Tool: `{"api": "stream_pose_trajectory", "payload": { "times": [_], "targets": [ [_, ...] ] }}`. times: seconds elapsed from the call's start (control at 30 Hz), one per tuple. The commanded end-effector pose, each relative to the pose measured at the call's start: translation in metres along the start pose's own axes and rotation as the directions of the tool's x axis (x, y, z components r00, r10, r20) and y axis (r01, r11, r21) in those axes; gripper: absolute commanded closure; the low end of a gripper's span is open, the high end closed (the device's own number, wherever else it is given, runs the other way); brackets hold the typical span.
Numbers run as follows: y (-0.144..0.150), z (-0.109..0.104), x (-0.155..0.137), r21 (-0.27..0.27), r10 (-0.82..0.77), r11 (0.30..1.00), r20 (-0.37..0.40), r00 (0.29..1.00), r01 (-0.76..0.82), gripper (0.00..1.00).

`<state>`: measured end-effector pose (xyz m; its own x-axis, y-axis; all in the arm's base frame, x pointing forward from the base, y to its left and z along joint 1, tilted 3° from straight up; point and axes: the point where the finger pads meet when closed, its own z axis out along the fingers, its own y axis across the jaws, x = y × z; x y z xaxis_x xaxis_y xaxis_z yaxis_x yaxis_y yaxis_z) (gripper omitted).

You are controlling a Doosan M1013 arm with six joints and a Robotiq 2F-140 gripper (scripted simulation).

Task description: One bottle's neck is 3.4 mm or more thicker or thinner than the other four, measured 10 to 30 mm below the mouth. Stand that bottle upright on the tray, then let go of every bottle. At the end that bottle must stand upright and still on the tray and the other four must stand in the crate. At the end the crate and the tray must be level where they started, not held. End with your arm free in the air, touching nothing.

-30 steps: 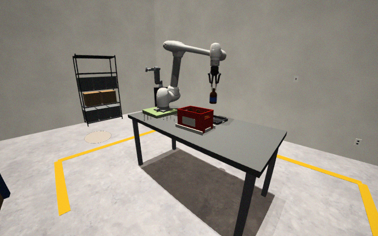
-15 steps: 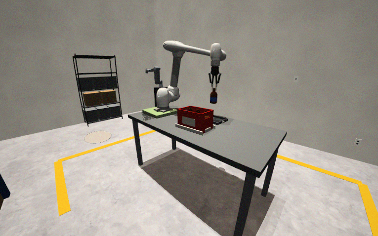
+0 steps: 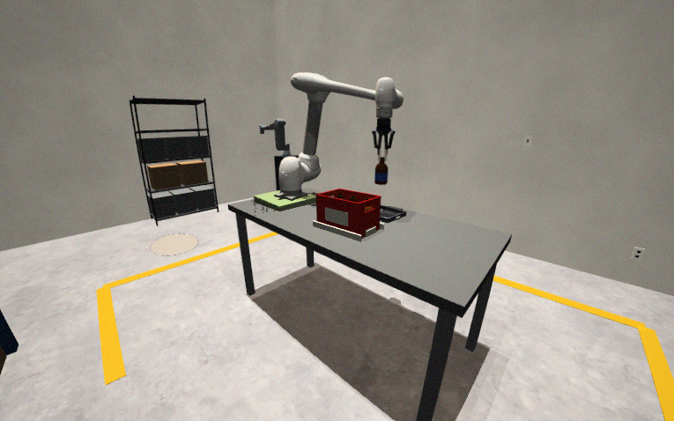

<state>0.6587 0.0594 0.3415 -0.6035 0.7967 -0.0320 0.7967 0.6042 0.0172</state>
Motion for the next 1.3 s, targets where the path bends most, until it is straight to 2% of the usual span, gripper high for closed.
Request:
{"api": "stream_pose_trajectory", "payload": {
  "times": [0.0, 1.27],
  "targets": [
    [0.0016, -0.0021, 0.0019, -0.007, 0.002, 1.0, 0.007, 1.0, -0.002, 1.0],
    [0.0035, -0.0021, 0.0049, -0.007, 0.002, 1.0, 0.007, 1.0, -0.002, 1.0]
  ]
}}
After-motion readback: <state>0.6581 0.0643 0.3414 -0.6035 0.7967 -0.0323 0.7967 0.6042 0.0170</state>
